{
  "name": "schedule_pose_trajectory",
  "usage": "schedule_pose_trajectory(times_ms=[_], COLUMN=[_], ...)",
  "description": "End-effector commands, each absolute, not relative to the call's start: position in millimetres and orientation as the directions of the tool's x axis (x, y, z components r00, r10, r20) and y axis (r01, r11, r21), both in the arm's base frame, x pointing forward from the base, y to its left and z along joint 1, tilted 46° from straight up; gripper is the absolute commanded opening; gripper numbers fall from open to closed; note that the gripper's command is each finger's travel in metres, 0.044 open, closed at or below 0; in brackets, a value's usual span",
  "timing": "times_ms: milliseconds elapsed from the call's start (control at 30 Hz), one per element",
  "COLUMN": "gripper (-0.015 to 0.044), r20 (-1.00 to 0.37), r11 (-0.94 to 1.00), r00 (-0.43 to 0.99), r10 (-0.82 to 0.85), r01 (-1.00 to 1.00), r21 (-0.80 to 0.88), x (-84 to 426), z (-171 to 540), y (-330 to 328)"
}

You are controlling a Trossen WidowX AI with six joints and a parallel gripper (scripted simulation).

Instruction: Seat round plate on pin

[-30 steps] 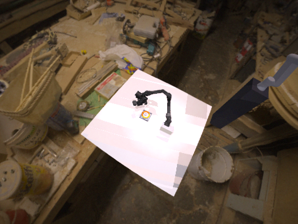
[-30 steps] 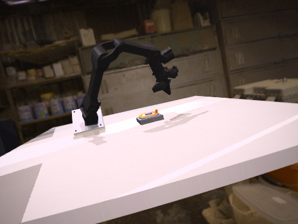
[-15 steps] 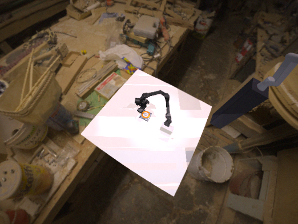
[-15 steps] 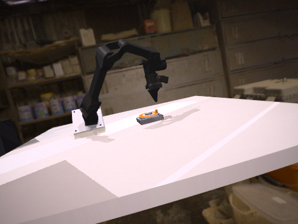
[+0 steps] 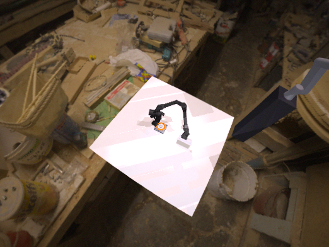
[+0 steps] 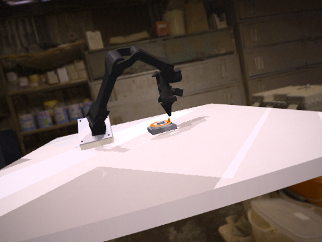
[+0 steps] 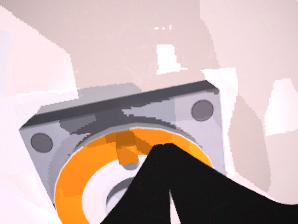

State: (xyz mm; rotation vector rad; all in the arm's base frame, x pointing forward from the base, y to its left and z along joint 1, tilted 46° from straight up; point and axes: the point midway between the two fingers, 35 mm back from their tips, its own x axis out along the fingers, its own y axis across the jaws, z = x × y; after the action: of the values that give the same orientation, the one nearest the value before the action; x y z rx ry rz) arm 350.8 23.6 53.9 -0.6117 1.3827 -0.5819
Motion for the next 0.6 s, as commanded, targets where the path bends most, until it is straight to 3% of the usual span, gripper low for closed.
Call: schedule_pose_trajectory(times_ms=[0,567], gripper=[0.0000,0.0000], r20=[-0.705,-0.705], r11=[0.708,0.709], r00=[0.090,0.091], r10=[-0.704,-0.703], r01=[0.013,0.014], r21=[-0.706,-0.705], x=[350,353], z=[41,30], y=[10,22])
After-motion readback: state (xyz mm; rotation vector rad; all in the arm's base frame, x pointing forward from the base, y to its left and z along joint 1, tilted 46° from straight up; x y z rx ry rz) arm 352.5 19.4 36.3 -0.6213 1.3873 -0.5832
